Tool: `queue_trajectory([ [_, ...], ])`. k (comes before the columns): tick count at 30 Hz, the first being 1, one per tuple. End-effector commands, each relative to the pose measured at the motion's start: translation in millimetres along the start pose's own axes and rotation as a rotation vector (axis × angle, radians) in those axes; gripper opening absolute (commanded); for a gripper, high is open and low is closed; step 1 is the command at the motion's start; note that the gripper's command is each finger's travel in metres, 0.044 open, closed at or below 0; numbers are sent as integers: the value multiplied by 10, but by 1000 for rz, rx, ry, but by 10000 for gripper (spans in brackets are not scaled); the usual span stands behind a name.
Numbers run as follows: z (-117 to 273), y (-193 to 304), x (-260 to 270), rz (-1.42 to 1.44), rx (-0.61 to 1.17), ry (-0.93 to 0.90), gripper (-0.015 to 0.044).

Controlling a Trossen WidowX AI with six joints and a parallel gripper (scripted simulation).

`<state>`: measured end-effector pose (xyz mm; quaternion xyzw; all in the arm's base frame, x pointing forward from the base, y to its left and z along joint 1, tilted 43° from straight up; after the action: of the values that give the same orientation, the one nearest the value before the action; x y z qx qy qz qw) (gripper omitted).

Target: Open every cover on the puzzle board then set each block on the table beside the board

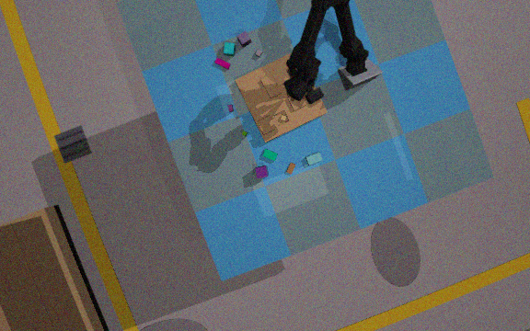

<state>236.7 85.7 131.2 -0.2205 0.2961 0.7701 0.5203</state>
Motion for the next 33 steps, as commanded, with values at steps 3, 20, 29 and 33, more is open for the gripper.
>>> queue_trajectory([
  [3,20,375,-24,-946,18,-6,0],
  [20,19,591,-33,-1642,21,2,0],
  [29,19,591,-33,-1642,21,2,0],
  [33,19,591,-33,-1642,21,2,0],
])
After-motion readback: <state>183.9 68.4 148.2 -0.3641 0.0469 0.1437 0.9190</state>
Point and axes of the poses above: the point midway between the two fingers, 35 mm back from their tips, its own z axis back along the fingers, its own x axis across the jaws, y = z × x, the point moved 10 cm from there along z, back along the fingers, and after that the axes turned 14 degrees about z, right-handed, at the moved point
